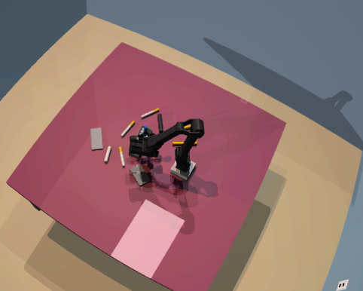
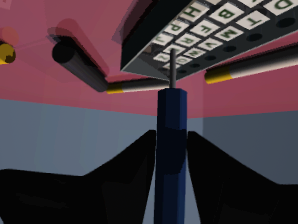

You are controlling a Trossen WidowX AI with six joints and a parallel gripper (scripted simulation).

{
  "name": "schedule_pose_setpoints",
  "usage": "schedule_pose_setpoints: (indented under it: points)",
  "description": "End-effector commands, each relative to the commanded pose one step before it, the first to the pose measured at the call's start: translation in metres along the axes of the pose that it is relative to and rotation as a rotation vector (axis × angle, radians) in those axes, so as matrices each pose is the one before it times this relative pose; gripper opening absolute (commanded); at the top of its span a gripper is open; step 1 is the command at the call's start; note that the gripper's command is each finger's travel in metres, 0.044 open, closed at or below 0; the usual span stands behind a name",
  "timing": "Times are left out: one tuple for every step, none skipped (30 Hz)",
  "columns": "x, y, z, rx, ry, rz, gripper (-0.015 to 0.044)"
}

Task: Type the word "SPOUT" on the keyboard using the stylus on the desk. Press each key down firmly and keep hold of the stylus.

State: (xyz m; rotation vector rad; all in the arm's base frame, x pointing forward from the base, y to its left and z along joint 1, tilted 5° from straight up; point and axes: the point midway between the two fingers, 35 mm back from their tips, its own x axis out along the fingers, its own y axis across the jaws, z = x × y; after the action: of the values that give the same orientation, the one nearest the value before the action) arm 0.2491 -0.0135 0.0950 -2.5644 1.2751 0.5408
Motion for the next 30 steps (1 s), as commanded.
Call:
schedule_pose_setpoints:
  points:
    - [0.00021, -0.00126, 0.00122, 0.0057, -0.00310, -0.00190, 0.0081]
    - [0.00022, 0.00000, 0.00039, 0.0000, 0.00000, 0.00000, 0.0081]
    - [-0.00007, 0.00000, -0.00016, 0.0000, -0.00001, 0.00000, 0.0081]
    - [0.00009, 0.00000, 0.00016, 0.0000, 0.00000, 0.00000, 0.0081]
    - [0.00015, 0.00000, 0.00027, 0.0000, 0.00000, 0.00000, 0.0081]
    - [0.00025, 0.00000, 0.00044, 0.0000, 0.00000, 0.00000, 0.0081]
    - [0.00038, 0.00000, 0.00067, 0.0000, 0.00000, 0.00001, 0.0081]
    - [0.00028, 0.00000, 0.00049, 0.0000, 0.00000, 0.00000, 0.0081]
    - [0.00018, 0.00000, 0.00032, 0.0000, 0.00000, 0.00000, 0.0081]
    - [0.00020, 0.00000, 0.00035, 0.0000, 0.00000, 0.00000, 0.0081]
    - [0.00026, 0.00000, 0.00045, 0.0000, 0.00000, 0.00000, 0.0081]
    - [0.00024, 0.00000, 0.00043, 0.0000, 0.00000, 0.00000, 0.0081]
    - [0.00026, 0.00000, 0.00046, 0.0000, 0.00000, 0.00000, 0.0081]
    - [0.00010, 0.00000, 0.00018, 0.0000, 0.00000, 0.00000, 0.0081]
    - [0.00017, 0.00000, 0.00030, 0.0000, 0.00000, 0.00000, 0.0081]
    - [0.00023, 0.00000, 0.00040, 0.0000, 0.00000, 0.00000, 0.0081]
    - [0.00010, 0.00000, 0.00018, 0.0000, 0.00000, 0.00000, 0.0081]
    - [0.00017, 0.00000, 0.00030, 0.0000, 0.00000, 0.00000, 0.0081]
    - [0.00023, 0.00000, 0.00040, 0.0000, 0.00000, 0.00000, 0.0081]
    - [0.00023, 0.00000, 0.00041, 0.0000, 0.00000, 0.00000, 0.0081]
    - [0.00026, 0.00000, 0.00047, 0.0000, 0.00000, 0.00000, 0.0081]
    - [0.00011, 0.00000, 0.00019, 0.0000, 0.00000, 0.00000, 0.0081]
    - [0.00017, 0.00000, 0.00030, 0.0000, 0.00000, 0.00000, 0.0081]
    - [0.00023, 0.00000, 0.00040, 0.0000, 0.00000, 0.00000, 0.0081]
    - [0.00023, 0.00000, 0.00040, 0.0000, 0.00000, 0.00000, 0.0081]
    - [0.00026, 0.00001, 0.00047, 0.0000, 0.00000, 0.00000, 0.0081]
    - [0.00011, 0.00000, 0.00019, 0.0000, 0.00000, 0.00000, 0.0081]
    - [0.00000, 0.00000, 0.00000, 0.0000, 0.00000, 0.00000, 0.0081]
    - [0.00000, 0.00000, 0.00000, 0.0000, 0.00000, 0.00000, 0.0081]
    - [0.00000, 0.00000, 0.00000, 0.0000, 0.00000, 0.00000, 0.0081]
